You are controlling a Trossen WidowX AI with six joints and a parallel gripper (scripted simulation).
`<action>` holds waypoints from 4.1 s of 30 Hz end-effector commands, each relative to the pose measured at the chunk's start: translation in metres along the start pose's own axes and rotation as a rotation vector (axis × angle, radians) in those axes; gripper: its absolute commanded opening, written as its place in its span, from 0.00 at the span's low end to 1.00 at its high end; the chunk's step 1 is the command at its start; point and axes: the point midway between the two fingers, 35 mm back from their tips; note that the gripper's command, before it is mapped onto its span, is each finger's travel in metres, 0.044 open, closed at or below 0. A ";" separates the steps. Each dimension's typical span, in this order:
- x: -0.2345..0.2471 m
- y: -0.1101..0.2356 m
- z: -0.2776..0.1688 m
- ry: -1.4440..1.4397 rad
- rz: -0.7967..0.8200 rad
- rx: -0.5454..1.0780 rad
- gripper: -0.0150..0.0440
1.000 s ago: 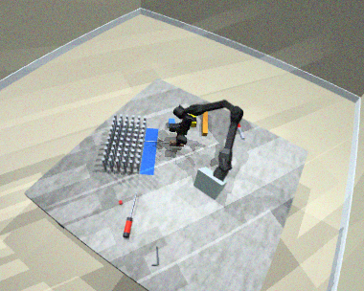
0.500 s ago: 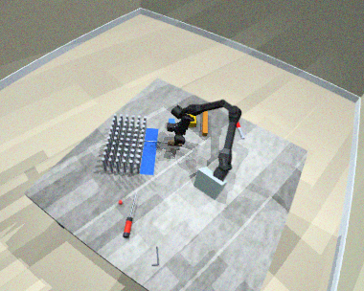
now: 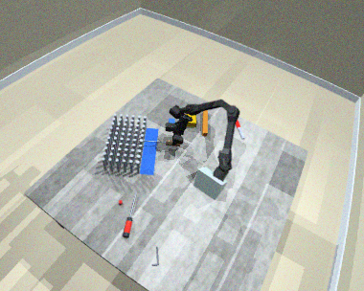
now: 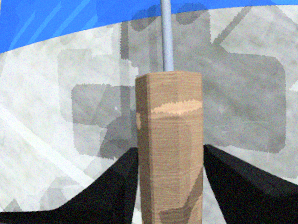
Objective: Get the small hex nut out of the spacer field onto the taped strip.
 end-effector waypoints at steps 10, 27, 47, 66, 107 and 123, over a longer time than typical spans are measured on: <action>-0.002 -0.002 0.011 -0.003 -0.004 -0.004 0.25; -0.003 -0.006 0.022 -0.003 -0.004 -0.005 0.25; -0.004 -0.009 0.036 -0.003 -0.004 -0.006 0.25; -0.005 -0.013 0.048 -0.003 -0.004 -0.007 0.25; -0.008 -0.019 0.072 -0.003 -0.005 -0.009 0.25; -0.009 -0.022 0.080 -0.003 -0.005 -0.009 0.25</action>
Point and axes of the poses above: the point midway between the two fingers, 35 mm back from their tips, its own y axis back along the fingers, its own x axis across the jaws, z = x × y, and after that the axes turned 5 degrees about y, right-handed
